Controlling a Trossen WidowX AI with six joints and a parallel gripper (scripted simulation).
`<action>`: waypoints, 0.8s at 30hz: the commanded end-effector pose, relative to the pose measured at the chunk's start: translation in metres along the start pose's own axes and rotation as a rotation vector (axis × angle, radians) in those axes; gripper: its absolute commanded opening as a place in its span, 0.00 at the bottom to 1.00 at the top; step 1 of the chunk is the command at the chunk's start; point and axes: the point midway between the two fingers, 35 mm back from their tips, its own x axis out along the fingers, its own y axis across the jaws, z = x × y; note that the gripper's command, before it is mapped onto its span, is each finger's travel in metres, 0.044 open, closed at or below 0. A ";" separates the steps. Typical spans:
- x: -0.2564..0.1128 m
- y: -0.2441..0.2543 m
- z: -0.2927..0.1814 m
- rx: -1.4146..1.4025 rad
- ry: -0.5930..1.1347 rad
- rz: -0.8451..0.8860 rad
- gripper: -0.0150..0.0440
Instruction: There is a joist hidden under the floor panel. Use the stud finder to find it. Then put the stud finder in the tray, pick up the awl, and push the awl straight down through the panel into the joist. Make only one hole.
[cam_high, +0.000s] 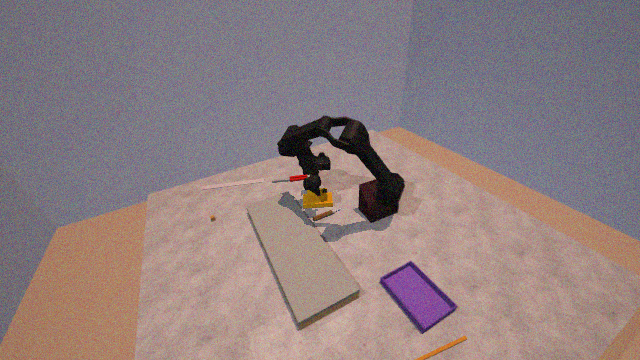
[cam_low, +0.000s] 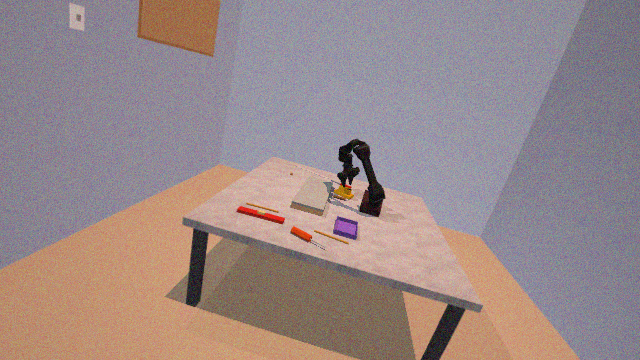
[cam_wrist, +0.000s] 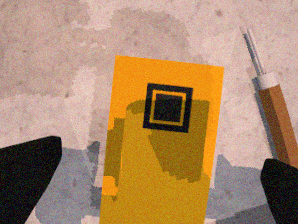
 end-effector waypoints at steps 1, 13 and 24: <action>0.006 0.000 -0.002 0.004 -0.003 -0.002 1.00; 0.025 0.000 -0.007 0.003 -0.003 -0.003 1.00; 0.042 -0.001 -0.011 0.004 -0.003 -0.004 1.00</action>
